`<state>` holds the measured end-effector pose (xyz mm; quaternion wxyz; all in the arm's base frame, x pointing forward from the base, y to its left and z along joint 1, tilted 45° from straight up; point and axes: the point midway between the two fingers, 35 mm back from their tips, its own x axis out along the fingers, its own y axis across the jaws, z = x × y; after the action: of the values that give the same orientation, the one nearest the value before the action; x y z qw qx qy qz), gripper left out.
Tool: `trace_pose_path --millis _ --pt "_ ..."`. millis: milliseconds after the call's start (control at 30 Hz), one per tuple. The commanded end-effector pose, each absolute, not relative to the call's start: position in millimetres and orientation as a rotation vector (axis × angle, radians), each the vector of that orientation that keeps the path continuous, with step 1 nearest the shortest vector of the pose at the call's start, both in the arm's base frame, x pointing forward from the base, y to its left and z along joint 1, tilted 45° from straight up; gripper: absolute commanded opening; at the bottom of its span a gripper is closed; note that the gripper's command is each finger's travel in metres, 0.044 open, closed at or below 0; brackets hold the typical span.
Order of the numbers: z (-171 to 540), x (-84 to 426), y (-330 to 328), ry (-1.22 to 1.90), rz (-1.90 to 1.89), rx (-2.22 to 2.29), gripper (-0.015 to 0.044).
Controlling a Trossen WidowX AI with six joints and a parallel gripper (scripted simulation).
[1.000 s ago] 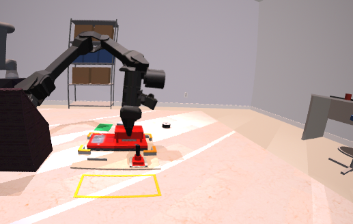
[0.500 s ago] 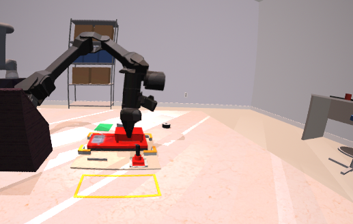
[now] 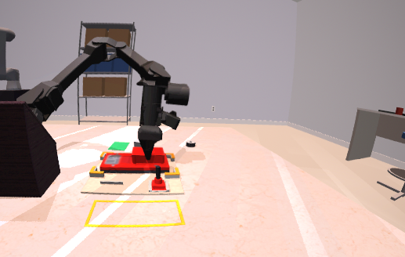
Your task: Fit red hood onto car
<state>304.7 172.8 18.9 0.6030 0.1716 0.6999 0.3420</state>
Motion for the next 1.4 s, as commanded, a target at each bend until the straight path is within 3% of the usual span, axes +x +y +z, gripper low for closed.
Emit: trace_pose_path --millis 0,533,967,1367 --pt "19 305 173 1.621 0.792 0.397 0.0026" --pt "19 305 173 1.621 0.792 0.397 0.0440" --pt "67 315 124 1.572 0.795 0.434 0.0440" --pt "68 316 123 1.571 0.795 0.435 0.0440"
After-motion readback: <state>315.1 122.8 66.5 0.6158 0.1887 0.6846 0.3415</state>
